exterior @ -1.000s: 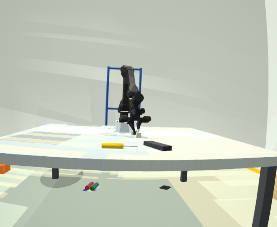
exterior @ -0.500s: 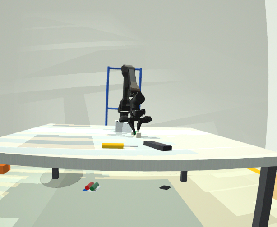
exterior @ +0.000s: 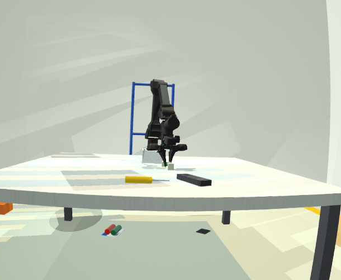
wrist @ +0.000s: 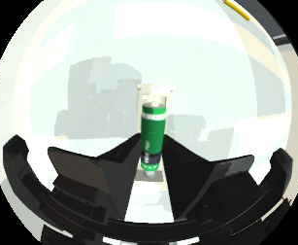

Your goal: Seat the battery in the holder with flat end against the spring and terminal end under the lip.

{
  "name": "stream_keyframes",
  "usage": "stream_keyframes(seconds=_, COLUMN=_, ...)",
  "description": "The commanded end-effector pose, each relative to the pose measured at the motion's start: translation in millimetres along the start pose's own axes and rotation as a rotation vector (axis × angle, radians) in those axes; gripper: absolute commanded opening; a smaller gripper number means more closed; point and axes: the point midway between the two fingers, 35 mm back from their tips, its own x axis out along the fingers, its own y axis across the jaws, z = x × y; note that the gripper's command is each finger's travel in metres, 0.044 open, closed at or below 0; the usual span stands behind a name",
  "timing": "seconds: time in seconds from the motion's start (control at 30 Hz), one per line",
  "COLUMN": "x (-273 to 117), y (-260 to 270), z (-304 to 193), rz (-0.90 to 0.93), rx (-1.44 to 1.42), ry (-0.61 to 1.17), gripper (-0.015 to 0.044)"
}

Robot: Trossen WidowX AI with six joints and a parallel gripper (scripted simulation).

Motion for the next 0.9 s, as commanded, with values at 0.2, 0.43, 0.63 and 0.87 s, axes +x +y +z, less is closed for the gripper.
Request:
stream_keyframes(seconds=0.2, x=4.2, y=-0.2, z=-4.5, rz=0.0, rx=-0.003, ry=0.084, gripper=0.0058)
stream_keyframes(seconds=0.43, x=4.9, y=-0.2, z=-3.6, rz=0.0, rx=-0.003, ry=0.126, gripper=0.0058)
stream_keyframes(seconds=0.63, x=5.4, y=-0.2, z=-2.8, rz=0.0, rx=-0.002, ry=0.161, gripper=0.0058)
stream_keyframes(seconds=0.87, x=5.8, y=-0.2, z=-1.9, rz=0.0, rx=-0.002, ry=0.2, gripper=0.0058)
